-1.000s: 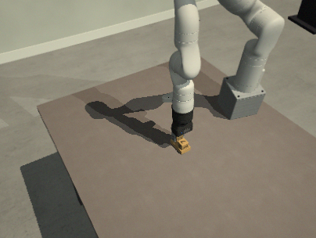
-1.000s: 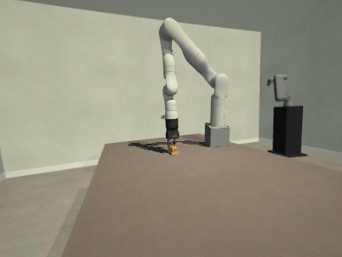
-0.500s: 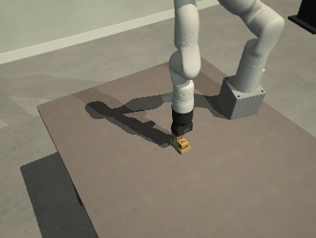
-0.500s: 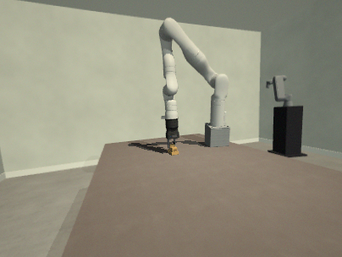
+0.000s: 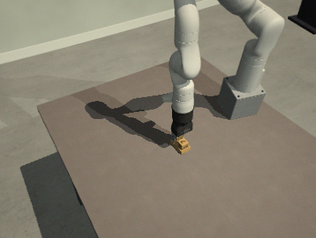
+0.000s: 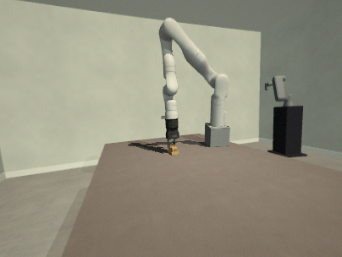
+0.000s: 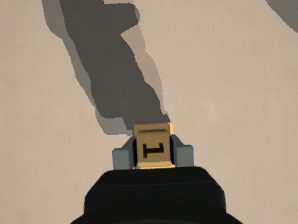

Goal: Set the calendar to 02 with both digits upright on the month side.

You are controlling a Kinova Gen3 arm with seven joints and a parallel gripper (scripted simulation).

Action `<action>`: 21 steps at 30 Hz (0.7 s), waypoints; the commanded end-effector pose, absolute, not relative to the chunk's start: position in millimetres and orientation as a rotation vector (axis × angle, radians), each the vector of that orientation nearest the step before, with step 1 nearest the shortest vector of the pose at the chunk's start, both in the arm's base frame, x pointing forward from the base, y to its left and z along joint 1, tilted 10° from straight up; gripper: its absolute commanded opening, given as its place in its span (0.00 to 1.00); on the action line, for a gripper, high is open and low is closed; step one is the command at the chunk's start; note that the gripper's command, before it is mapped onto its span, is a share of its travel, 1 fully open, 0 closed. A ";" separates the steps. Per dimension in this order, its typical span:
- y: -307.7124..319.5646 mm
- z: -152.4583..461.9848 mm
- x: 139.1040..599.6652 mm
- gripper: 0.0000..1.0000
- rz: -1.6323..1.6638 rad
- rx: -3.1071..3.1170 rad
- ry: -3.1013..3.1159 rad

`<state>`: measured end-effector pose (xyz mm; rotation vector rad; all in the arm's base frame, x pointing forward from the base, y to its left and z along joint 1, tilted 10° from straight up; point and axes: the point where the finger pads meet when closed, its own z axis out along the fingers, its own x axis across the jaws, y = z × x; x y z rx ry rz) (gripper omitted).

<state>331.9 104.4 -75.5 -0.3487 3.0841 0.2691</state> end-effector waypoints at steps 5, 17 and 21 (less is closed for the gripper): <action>102.6 -76.2 332.1 0.60 0.267 -0.328 3.085; 103.9 -79.8 333.1 0.60 0.266 -0.331 3.082; 104.2 -80.7 333.4 0.60 0.266 -0.332 3.082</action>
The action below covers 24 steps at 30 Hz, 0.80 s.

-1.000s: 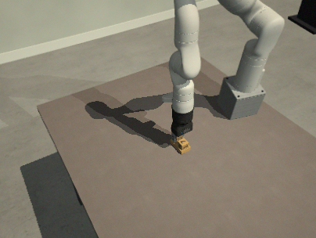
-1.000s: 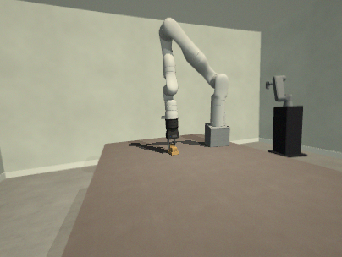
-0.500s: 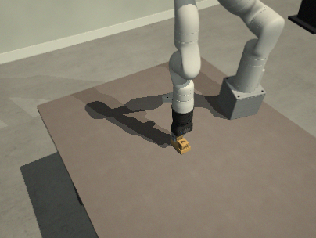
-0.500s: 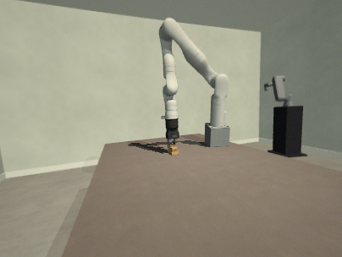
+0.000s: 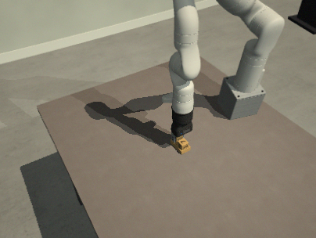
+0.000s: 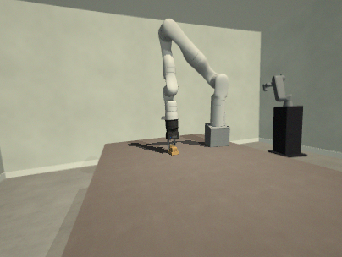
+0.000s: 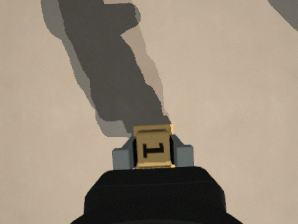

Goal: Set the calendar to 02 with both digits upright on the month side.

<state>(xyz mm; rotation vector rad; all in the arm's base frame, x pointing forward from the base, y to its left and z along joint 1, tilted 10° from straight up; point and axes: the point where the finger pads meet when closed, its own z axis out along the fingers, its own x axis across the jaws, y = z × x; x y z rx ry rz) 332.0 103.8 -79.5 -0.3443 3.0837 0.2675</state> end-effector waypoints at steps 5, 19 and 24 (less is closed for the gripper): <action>104.6 -83.1 334.2 0.60 0.265 -0.332 3.081; 104.7 -86.0 334.2 0.60 0.264 -0.331 3.081; 104.7 -86.0 334.2 0.60 0.264 -0.331 3.081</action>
